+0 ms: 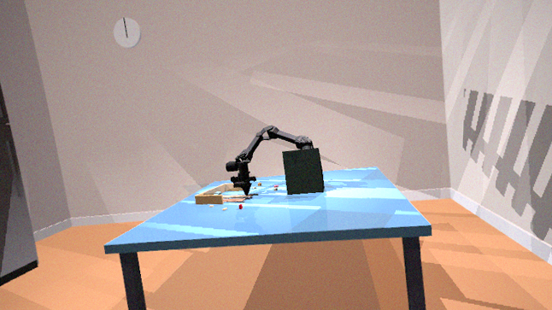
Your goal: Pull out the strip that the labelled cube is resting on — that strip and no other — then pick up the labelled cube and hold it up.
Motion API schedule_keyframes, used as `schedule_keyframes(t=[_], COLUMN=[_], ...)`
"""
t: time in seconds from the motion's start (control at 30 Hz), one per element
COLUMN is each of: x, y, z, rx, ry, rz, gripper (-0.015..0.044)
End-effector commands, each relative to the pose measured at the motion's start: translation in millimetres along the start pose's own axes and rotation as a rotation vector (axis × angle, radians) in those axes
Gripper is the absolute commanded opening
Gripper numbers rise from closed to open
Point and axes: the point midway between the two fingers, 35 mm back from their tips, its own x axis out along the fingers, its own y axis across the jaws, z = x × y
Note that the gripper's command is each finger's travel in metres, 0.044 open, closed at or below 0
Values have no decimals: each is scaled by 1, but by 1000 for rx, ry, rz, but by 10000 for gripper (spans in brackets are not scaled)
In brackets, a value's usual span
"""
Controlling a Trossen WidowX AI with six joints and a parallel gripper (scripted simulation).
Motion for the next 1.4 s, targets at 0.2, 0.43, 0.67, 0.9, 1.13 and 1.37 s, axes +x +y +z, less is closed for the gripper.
schedule_keyframes(t=[0.2,0.43,0.67,0.9,1.13,1.37], x=[5,5,5,5,6,6], y=[-1,-1,0,1,1,2], z=[-1,-1,-11,-22,-32,-41], rx=[-3,-3,-4,-4,-4,-5], ry=[6,6,7,7,7,8], rz=[-3,-3,-3,-3,-3,-3], gripper=[0,0,0,0,0,0])
